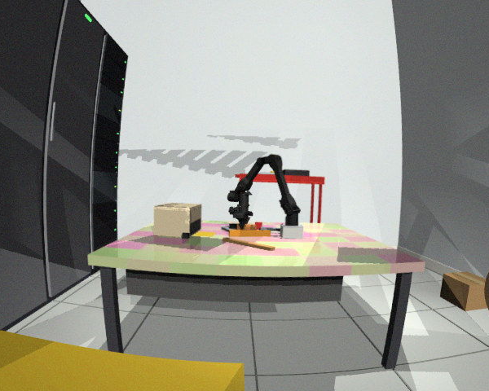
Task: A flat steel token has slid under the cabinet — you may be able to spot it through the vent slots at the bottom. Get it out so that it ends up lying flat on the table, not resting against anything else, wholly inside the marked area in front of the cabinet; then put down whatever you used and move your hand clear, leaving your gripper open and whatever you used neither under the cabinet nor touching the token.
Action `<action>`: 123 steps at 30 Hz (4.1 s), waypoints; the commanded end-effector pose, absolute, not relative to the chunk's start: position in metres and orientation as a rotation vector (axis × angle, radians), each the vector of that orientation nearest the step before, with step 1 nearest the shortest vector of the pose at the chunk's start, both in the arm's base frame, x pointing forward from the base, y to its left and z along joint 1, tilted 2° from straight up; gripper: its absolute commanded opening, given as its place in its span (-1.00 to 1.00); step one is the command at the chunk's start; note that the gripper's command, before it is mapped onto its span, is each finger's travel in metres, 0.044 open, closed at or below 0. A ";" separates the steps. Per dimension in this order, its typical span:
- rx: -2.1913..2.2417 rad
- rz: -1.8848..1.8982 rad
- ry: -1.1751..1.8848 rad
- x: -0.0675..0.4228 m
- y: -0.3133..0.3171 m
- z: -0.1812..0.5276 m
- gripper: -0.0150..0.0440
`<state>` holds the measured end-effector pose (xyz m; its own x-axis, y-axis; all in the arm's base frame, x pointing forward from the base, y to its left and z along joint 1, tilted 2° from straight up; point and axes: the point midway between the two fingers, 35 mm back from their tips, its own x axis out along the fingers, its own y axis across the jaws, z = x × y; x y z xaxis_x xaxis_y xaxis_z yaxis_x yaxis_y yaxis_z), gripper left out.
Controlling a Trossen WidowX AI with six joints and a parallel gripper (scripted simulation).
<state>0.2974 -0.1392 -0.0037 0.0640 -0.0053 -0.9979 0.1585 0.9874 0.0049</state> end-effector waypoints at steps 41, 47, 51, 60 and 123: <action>0.120 -0.125 1.503 0.291 -0.136 0.061 -0.49; 0.120 -0.125 1.503 0.290 -0.135 0.073 -0.49; 0.120 -0.125 1.503 0.290 -0.135 0.081 -0.49; 0.120 -0.125 1.503 0.289 -0.134 0.099 -0.49; -0.161 0.138 1.502 0.289 -0.134 0.134 -0.49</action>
